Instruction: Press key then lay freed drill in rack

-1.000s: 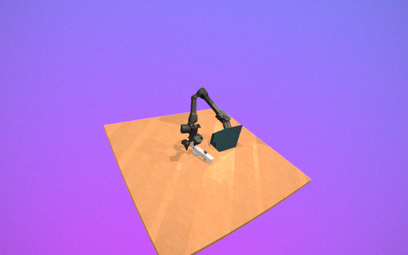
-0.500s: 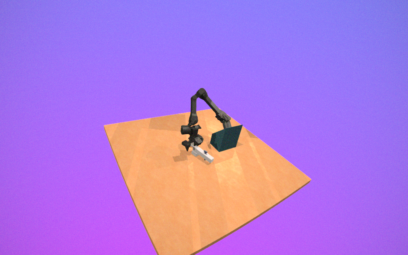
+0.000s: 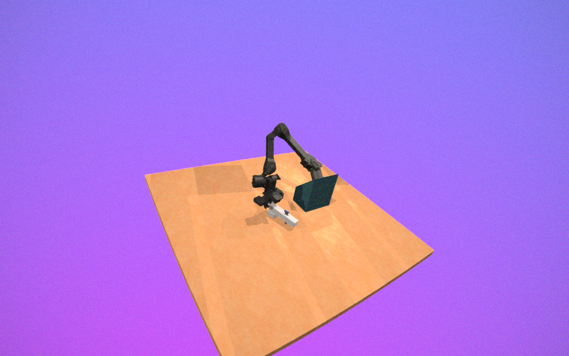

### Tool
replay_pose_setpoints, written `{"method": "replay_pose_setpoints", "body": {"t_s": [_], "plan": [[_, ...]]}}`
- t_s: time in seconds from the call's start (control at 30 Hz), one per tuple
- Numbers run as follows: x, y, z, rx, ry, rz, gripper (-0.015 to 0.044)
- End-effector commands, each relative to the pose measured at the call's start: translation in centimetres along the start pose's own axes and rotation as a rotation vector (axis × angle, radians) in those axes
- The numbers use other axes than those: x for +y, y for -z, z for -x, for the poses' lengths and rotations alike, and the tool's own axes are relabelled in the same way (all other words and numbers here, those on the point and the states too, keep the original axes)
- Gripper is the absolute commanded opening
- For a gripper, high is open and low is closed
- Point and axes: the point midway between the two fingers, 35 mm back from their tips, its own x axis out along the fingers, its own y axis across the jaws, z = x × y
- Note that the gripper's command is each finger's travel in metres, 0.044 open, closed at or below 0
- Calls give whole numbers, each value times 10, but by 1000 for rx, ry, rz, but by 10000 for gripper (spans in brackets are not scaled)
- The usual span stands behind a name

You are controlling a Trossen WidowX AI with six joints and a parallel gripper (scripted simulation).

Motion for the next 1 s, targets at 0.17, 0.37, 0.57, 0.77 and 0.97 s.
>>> {"method": "replay_pose_setpoints", "body": {"t_s": [0.17, 0.37, 0.57, 0.77, 0.97], "plan": [[0, 0, 0, 0, 0, -1, 0], [1, 6, 0, -5, -5, 10, 0], [1, 11, 1, -4, -5, 9, 0], [0, 17, 1, -4, -5, 9, 0], [-1, 24, 2, -4, -5, 9, 0]]}}
